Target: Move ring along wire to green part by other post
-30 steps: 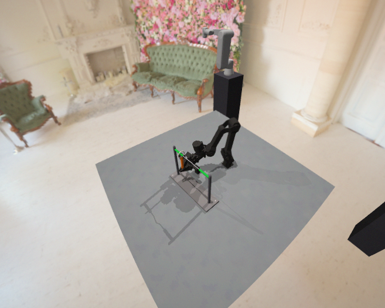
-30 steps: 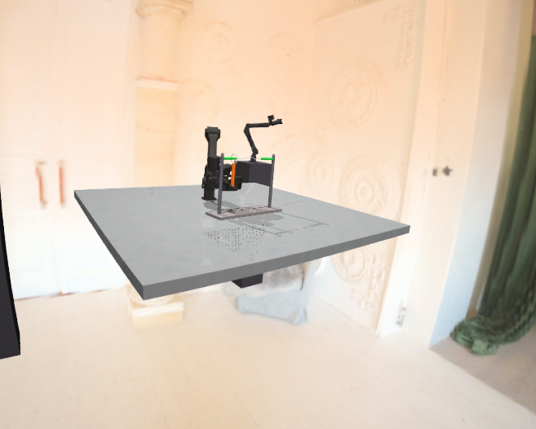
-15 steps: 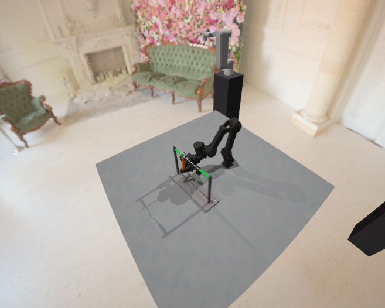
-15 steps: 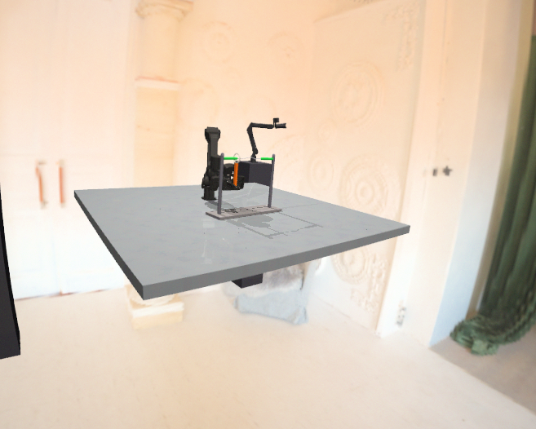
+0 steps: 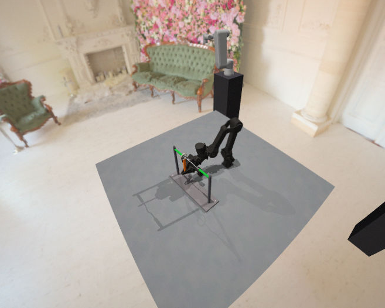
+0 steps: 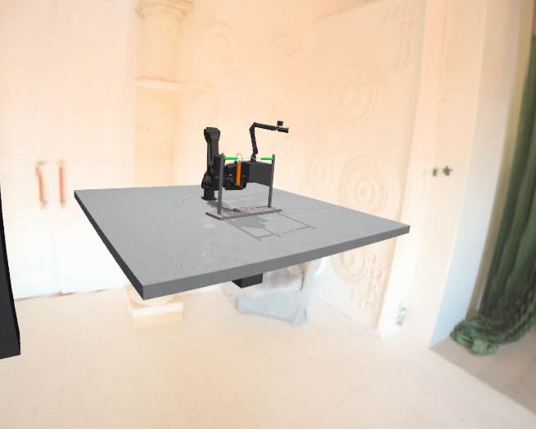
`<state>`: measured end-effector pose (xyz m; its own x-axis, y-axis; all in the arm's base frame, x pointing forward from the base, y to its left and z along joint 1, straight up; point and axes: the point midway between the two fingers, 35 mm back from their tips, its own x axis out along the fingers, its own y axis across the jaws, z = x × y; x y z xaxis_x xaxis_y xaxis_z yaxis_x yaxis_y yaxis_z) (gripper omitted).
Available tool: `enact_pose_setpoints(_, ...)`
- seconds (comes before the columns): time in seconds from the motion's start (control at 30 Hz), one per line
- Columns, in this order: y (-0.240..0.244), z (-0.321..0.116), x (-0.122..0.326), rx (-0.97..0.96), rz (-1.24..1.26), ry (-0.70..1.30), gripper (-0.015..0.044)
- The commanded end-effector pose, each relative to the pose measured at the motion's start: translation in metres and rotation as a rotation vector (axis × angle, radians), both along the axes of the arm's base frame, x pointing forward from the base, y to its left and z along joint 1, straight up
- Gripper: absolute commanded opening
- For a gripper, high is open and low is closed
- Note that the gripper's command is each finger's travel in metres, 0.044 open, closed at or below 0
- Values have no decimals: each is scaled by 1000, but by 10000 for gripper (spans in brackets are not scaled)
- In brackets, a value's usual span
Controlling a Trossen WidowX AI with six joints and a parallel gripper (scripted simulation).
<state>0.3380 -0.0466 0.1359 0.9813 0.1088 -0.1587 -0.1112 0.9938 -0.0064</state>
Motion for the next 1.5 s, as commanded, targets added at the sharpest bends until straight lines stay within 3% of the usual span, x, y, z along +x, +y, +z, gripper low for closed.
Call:
enact_pose_setpoints(0.0,6,-2,-3,11,-3,8,-150)
enact_pose_setpoints(1.47,65,3,-6,125,-21,21,-150)
